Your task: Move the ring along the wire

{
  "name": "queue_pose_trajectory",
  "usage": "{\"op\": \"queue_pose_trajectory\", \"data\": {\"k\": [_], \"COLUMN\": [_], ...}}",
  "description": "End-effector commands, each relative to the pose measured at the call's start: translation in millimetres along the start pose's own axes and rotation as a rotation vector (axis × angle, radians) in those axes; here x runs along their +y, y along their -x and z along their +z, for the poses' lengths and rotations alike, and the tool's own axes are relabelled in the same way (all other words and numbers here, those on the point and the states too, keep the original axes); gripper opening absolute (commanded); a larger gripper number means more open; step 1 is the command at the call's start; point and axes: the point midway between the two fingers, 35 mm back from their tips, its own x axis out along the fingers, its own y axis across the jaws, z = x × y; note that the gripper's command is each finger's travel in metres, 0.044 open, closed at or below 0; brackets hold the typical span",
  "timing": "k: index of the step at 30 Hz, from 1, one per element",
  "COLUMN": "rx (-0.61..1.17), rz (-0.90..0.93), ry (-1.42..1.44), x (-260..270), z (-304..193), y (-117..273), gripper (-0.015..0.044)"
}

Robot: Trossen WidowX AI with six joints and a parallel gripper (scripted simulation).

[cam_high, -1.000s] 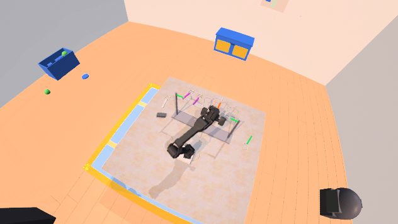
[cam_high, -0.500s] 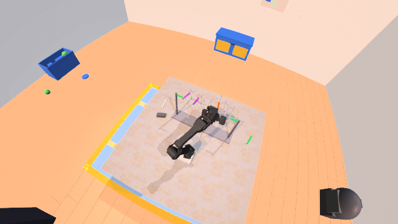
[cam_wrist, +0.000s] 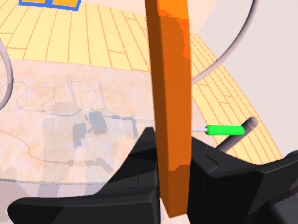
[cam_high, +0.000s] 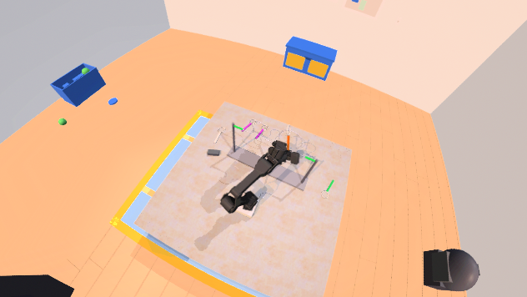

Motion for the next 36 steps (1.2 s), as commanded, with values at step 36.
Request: {"op": "queue_pose_trajectory", "data": {"k": [36], "rx": [-0.062], "rz": [-0.269], "ry": [0.480], "x": [-21.4], "z": [3.7], "y": [-0.3], "gripper": [-0.0150]}}
